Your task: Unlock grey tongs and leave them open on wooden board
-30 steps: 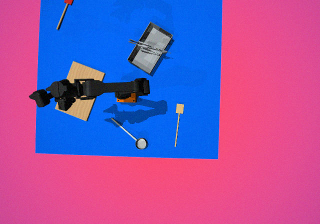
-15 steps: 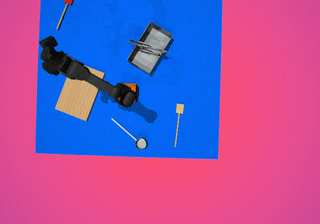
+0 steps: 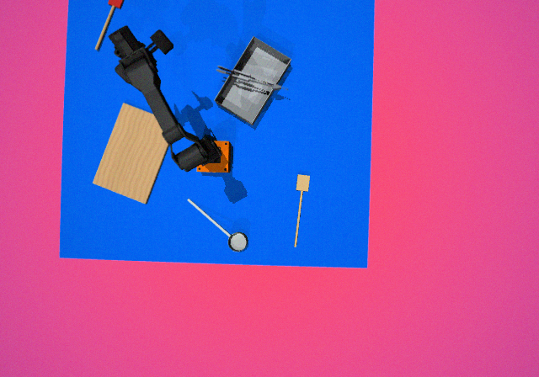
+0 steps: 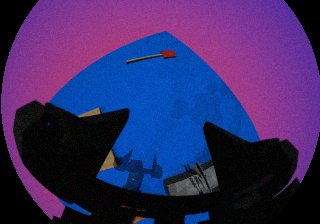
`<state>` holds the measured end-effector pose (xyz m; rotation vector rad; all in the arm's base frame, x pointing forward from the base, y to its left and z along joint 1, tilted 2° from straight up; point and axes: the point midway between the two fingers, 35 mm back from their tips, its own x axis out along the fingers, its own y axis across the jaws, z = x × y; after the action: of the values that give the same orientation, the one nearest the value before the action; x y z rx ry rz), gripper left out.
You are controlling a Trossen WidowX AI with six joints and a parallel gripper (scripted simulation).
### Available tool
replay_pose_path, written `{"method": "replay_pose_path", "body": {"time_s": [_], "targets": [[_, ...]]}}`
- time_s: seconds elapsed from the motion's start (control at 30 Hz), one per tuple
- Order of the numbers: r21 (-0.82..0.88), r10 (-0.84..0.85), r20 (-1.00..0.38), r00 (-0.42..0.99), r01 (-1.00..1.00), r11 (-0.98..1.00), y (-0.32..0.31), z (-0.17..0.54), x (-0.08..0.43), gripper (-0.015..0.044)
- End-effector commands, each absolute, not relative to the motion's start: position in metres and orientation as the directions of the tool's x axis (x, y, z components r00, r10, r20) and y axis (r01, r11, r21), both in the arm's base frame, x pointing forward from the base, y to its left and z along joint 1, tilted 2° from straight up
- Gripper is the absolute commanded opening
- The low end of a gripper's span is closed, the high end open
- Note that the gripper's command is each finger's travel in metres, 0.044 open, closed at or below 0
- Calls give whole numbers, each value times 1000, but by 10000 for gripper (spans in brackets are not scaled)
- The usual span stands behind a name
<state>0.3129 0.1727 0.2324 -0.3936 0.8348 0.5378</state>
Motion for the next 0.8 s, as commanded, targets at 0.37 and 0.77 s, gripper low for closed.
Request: {"method": "replay_pose_path", "body": {"time_s": [0.37, 0.77], "targets": [[191, -22, -962, 274, 726, 661, -11, 131, 353, 440], [16, -28, -1000, 7, 949, -316, -125, 73, 314, 440]]}}
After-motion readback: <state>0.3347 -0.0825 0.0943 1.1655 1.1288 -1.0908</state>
